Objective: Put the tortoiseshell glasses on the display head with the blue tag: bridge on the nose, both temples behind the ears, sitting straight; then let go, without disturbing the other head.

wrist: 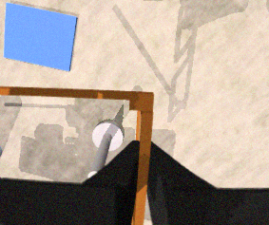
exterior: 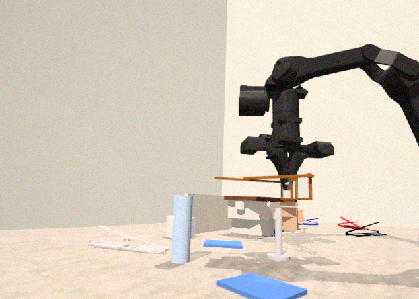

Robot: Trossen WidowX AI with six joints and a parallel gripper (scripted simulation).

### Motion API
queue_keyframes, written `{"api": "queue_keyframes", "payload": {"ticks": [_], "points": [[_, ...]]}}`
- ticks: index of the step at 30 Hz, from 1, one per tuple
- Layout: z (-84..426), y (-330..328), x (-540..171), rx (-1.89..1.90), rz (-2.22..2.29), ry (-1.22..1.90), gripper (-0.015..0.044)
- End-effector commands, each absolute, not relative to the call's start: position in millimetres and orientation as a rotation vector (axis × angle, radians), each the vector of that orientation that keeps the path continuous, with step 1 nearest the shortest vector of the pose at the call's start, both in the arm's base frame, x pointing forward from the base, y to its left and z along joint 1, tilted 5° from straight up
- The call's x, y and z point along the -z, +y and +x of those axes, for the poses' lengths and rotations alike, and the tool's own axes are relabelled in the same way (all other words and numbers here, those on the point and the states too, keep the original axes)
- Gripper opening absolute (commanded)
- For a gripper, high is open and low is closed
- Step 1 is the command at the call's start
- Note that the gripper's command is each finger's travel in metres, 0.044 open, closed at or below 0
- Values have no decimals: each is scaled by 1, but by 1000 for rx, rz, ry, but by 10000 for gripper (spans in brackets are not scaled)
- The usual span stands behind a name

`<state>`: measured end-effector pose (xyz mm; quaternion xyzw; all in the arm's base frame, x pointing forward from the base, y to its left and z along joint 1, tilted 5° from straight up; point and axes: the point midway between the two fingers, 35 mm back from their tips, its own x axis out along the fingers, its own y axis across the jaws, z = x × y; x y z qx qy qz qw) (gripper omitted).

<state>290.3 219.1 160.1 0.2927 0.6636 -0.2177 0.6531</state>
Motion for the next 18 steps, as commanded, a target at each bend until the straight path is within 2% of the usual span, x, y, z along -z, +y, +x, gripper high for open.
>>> {"api": "queue_keyframes", "payload": {"ticks": [1,18], "points": [[290,223,-159,504,673,1508,0],[291,229,-100,504,673,1509,0]]}}
